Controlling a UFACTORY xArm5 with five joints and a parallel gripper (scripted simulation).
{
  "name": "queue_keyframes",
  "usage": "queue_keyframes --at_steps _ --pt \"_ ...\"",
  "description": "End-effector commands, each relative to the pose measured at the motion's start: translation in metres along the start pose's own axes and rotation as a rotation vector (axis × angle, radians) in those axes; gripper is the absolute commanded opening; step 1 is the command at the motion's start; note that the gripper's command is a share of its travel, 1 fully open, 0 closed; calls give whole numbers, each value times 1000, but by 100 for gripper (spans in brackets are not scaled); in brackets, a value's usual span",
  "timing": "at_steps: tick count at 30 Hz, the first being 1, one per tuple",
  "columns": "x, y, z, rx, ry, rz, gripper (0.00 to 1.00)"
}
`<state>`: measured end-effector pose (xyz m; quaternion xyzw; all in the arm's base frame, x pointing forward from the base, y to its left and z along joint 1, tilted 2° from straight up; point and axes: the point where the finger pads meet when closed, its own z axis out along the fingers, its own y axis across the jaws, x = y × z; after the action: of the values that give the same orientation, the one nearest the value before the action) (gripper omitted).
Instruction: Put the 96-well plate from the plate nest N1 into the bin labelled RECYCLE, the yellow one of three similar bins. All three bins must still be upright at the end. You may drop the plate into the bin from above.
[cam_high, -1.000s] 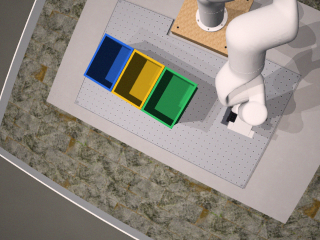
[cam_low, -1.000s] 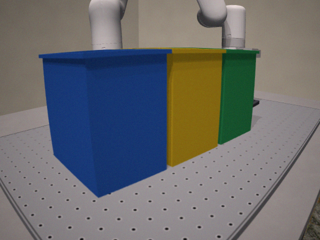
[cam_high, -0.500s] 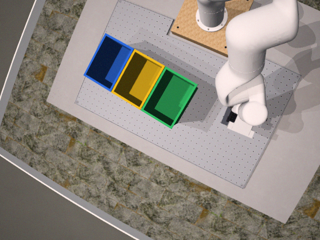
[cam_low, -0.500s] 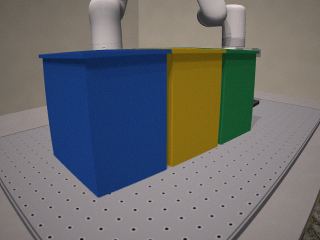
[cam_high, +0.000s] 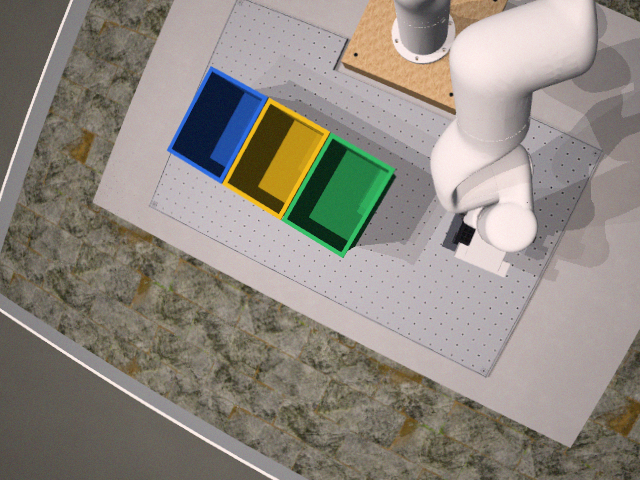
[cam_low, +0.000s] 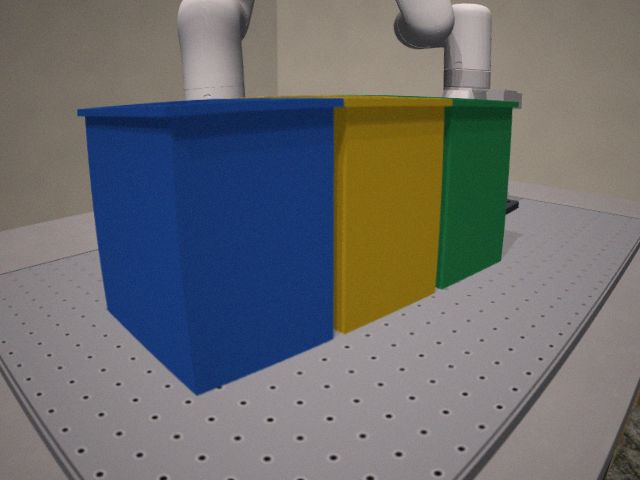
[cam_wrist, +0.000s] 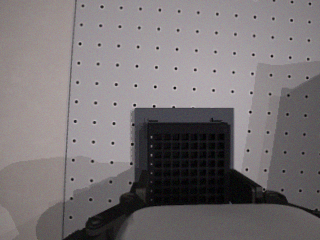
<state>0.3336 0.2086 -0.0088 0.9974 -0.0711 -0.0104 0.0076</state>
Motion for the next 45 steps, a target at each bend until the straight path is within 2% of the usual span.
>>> queue_keyframes --at_steps 1,24,45 --pt "1 -1 -4 2 3 0 0" --pt "1 -1 -14 2 3 0 0" --pt "1 -1 -46 2 3 0 0"
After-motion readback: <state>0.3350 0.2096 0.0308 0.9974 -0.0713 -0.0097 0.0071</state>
